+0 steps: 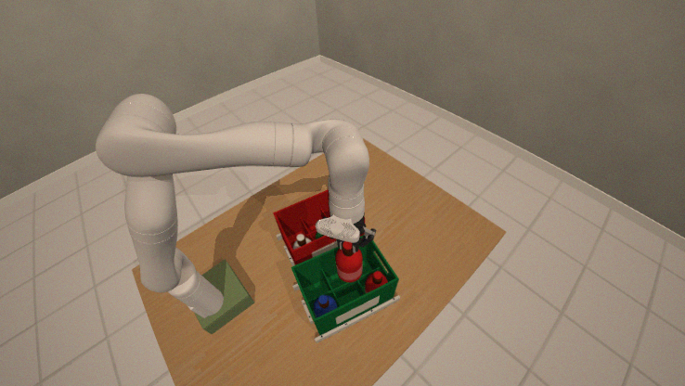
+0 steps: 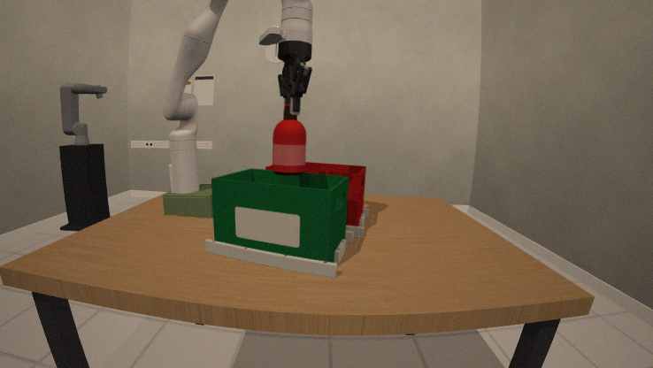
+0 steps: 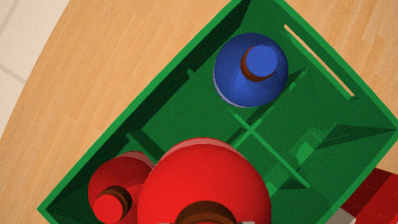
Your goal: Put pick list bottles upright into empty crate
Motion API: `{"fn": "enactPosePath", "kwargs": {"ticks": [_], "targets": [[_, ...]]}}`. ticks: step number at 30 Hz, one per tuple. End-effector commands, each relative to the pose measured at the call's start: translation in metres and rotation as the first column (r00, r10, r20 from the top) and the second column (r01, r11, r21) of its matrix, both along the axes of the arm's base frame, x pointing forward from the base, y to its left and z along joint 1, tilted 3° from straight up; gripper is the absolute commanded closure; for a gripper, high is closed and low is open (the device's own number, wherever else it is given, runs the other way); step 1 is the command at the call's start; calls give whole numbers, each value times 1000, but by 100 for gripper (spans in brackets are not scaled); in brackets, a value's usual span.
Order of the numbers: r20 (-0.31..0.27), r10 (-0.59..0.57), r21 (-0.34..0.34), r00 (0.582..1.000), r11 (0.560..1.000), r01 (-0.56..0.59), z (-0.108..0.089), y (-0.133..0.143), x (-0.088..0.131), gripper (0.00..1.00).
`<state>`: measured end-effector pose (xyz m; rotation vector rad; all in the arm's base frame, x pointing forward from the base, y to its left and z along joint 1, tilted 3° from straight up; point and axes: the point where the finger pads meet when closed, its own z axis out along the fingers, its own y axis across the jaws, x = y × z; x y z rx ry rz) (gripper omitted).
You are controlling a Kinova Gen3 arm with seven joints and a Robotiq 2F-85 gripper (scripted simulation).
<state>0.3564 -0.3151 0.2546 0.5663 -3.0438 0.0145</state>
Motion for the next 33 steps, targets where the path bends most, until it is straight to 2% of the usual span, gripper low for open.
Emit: {"fn": "enactPosePath", "kwargs": {"ticks": [1,33], "targets": [[2,0,-2,1000,1000,0,1,4,5,90],[2,0,-1,1000,1000,0,-2,41,46,90]]}}
